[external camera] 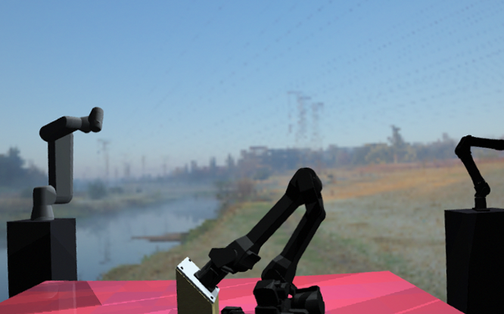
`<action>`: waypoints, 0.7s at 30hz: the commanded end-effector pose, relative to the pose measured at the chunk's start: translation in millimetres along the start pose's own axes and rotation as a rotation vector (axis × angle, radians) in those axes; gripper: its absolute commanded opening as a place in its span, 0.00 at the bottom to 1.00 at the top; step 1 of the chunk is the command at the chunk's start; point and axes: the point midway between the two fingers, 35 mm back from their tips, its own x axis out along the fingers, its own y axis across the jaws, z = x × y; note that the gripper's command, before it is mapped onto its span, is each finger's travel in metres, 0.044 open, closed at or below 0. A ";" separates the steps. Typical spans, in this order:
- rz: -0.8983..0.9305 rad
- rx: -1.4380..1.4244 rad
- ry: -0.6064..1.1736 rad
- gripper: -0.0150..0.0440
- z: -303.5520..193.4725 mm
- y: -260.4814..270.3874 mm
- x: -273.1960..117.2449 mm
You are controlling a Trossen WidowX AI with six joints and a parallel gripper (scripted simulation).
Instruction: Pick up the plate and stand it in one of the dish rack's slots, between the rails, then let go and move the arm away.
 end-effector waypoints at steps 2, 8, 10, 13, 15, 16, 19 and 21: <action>-0.001 -0.001 0.000 0.25 1.6 0.1 -0.1; -0.001 -0.001 0.000 0.25 1.6 0.1 -0.1; 0.000 0.001 0.000 0.34 0.6 0.3 -0.1; 0.000 0.001 0.000 0.48 0.6 0.3 -0.1; 0.000 0.001 0.000 0.57 0.6 0.3 -0.1; 0.000 0.001 0.000 0.61 0.6 0.3 -0.1; 0.000 0.001 0.000 0.74 0.6 0.3 -0.1; 0.000 0.001 0.000 0.83 0.6 0.3 -0.1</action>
